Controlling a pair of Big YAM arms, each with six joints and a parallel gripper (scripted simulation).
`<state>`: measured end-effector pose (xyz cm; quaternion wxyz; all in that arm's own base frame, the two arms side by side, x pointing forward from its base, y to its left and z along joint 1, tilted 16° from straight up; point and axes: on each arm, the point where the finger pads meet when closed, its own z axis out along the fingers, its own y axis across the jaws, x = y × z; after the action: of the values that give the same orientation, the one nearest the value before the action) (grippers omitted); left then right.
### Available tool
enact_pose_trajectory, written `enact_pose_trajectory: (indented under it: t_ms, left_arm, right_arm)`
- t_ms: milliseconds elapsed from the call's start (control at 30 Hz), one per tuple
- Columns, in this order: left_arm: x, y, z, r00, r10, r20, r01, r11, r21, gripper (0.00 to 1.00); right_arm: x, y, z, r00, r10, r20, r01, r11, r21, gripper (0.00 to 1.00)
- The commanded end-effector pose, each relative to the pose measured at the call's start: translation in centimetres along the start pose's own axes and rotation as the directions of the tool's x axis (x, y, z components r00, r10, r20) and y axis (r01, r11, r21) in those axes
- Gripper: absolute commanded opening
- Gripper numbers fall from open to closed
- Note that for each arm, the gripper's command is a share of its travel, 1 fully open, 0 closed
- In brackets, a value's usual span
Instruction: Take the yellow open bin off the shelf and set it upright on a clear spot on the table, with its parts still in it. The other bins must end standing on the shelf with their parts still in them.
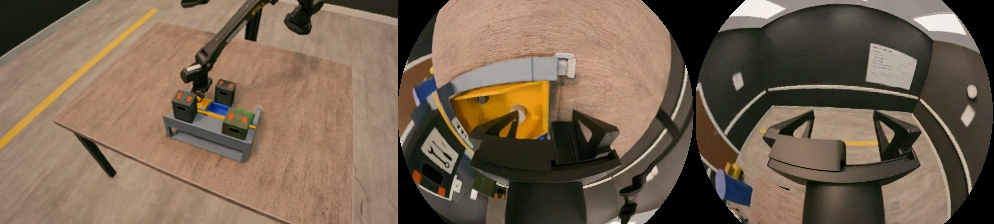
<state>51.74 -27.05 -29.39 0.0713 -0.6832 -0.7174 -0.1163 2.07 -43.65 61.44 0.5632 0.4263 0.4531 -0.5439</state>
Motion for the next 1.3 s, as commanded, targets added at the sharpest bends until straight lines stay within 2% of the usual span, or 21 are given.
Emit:
enact_pose_trajectory:
  t_ms: [0,200,1267]
  left_arm:
    - [-0.4,2.1,0.1,1.000,-0.015,0.017,0.015,1.000,-0.026,0.90]
    - [-0.6,2.5,-0.4,1.000,-0.017,0.025,0.018,0.999,-0.037,0.90]
    - [-0.4,2.1,1.9,1.000,-0.015,0.018,0.015,0.999,-0.028,0.90]
  right_arm:
    - [-1.4,-0.3,-0.7,0.999,0.011,0.042,-0.011,1.000,0.007,1.00]
    - [-1.4,-0.3,-0.7,0.999,0.011,0.042,-0.011,1.000,0.007,1.00]
    - [-1.4,-0.3,-0.7,0.999,0.011,0.042,-0.011,1.000,0.007,1.00]
